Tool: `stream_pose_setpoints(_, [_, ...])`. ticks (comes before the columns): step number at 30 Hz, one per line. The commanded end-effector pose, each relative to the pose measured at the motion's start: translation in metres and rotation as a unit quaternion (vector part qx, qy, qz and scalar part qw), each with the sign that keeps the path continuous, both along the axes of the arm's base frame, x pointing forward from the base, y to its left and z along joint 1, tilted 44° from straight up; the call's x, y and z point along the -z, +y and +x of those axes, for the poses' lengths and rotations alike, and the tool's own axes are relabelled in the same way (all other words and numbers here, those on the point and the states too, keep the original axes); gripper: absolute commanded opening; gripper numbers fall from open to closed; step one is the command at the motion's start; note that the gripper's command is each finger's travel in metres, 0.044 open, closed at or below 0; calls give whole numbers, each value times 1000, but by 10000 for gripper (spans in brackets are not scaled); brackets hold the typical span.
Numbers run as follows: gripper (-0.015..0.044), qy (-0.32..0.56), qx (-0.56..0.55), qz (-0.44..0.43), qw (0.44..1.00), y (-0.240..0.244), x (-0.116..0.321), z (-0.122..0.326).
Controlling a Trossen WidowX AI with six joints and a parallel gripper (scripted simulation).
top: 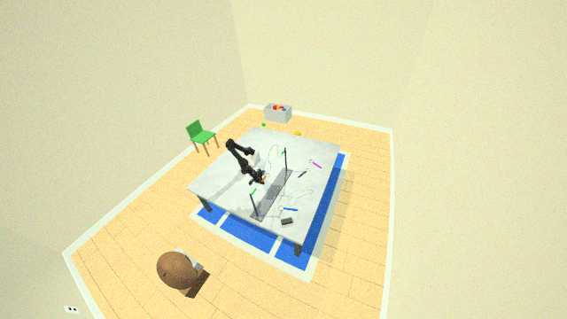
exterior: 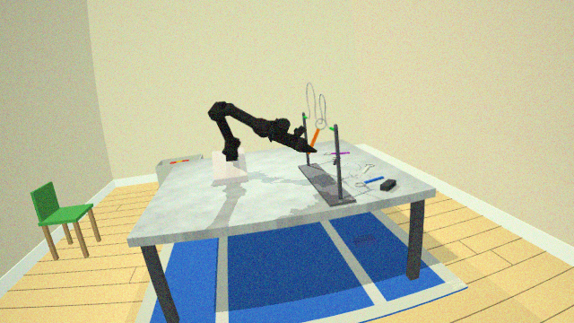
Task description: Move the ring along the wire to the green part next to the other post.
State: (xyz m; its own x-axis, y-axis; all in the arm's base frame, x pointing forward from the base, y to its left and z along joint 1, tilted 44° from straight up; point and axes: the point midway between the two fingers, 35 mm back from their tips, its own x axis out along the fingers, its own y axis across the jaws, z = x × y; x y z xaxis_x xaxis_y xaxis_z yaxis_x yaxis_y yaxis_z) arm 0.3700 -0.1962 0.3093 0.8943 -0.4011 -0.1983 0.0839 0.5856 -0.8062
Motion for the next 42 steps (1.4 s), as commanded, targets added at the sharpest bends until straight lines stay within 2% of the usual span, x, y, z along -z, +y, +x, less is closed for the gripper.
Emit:
stream_pose_setpoints(1, [-150, 0, 1, 25, 1000, 7, 7, -2])
stream_pose_setpoints(28, [-150, 4, -1, 85, 996, 35, 35, -3])
stream_pose_setpoints(42, [-150, 10, -3, 177, 984, 61, 56, -4])
